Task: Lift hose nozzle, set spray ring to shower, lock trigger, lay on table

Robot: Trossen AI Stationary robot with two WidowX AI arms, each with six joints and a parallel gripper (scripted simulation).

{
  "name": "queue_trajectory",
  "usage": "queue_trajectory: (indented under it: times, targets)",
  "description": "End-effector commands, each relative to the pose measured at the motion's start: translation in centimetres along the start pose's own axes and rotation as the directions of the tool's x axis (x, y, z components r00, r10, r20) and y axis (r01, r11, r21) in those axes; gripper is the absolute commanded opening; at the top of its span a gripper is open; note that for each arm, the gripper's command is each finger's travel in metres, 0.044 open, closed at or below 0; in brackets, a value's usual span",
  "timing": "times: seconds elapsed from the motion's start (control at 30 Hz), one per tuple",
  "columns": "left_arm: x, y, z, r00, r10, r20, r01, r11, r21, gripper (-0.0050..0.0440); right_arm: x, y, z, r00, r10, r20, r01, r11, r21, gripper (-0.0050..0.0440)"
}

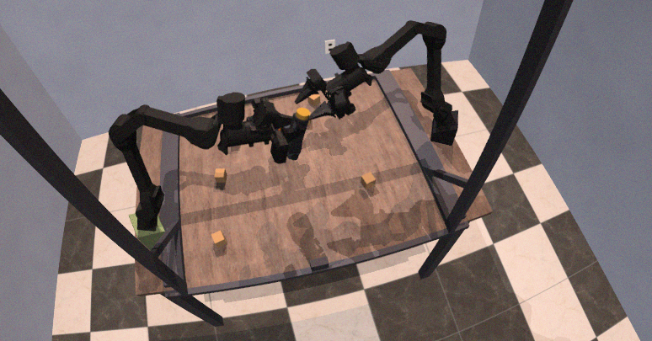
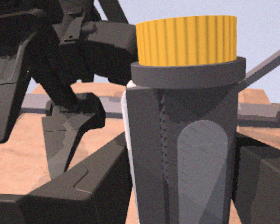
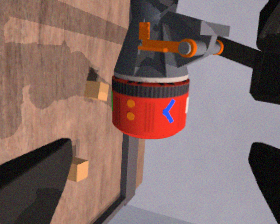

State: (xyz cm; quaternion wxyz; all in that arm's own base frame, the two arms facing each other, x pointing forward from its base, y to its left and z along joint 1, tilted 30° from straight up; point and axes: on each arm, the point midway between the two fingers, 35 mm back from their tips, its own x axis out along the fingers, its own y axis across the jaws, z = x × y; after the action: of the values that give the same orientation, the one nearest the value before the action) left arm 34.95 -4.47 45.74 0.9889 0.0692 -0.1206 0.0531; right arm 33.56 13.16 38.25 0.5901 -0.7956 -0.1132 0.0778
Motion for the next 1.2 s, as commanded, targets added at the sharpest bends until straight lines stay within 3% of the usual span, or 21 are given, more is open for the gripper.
queue_trajectory:
  times: [0.0, 0.27, 1.17]
  targets:
    - [-0.49, 0.44, 1.58, 0.999, 0.005, 0.040, -0.004, 1.000, -0.007, 0.0170, -0.98, -0.70, -0.29, 1.000, -0.019, -0.009, 0.020, 1.000, 0.007, 0.0408]
    - [-0.49, 0.44, 1.58, 0.999, 0.005, 0.040, -0.004, 1.000, -0.007, 0.0170, -1.97, -0.65, -0.28, 1.000, -0.019, -0.009, 0.019, 1.000, 0.007, 0.0408]
    - [-0.47, 0.43, 1.54, 0.999, 0.004, 0.039, -0.004, 1.000, -0.007, 0.0170, -1.73, -0.67, -0.32, 1.000, -0.016, -0.010, 0.016, 1.000, 0.005, 0.0408]
